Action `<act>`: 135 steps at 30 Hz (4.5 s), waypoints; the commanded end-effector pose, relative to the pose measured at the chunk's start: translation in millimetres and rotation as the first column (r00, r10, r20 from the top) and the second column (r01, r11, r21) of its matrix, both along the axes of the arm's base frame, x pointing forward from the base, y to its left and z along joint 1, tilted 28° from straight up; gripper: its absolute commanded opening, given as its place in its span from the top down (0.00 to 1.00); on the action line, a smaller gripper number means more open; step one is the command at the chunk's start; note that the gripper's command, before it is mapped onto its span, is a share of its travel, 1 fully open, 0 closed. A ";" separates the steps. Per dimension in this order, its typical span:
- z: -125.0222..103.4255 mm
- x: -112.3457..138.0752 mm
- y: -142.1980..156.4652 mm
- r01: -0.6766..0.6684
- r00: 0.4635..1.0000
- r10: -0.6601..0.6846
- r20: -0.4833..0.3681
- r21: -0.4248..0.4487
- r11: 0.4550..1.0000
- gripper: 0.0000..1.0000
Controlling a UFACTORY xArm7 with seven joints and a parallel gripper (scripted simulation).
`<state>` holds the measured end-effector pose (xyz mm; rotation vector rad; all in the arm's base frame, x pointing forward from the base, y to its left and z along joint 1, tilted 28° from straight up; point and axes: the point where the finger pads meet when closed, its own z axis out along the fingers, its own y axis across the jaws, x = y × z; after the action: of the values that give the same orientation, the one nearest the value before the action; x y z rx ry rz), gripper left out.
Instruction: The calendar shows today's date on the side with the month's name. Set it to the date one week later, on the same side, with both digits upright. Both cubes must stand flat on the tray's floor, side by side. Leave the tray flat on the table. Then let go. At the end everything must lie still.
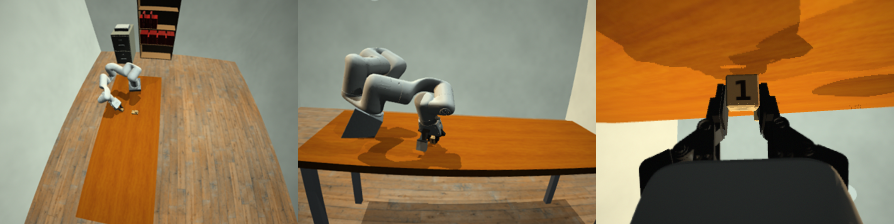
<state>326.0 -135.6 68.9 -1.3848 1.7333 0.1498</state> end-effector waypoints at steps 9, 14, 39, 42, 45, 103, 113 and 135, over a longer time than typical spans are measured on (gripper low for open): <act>0.8 0.1 -0.7 0.001 1.000 -0.001 0.001 -0.002 1.000 0.73; 0.8 0.1 -0.7 0.001 1.000 -0.001 0.001 -0.002 1.000 0.73; 0.6 0.1 -0.7 0.001 1.000 -0.001 0.001 -0.002 1.000 0.73; 0.1 0.4 -0.7 0.001 1.000 -0.001 0.001 -0.002 1.000 0.73; -0.8 0.9 -0.6 0.001 1.000 -0.001 0.001 -0.002 1.000 0.73; -3.7 2.4 -0.4 0.001 1.000 -0.001 0.001 -0.002 1.000 0.73; -3.7 2.4 -0.4 0.001 1.000 -0.001 0.001 -0.002 1.000 0.69; -3.7 2.4 -0.4 0.001 1.000 -0.001 0.001 -0.002 1.000 0.31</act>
<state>328.4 -135.3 64.3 -1.3848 1.7333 0.1498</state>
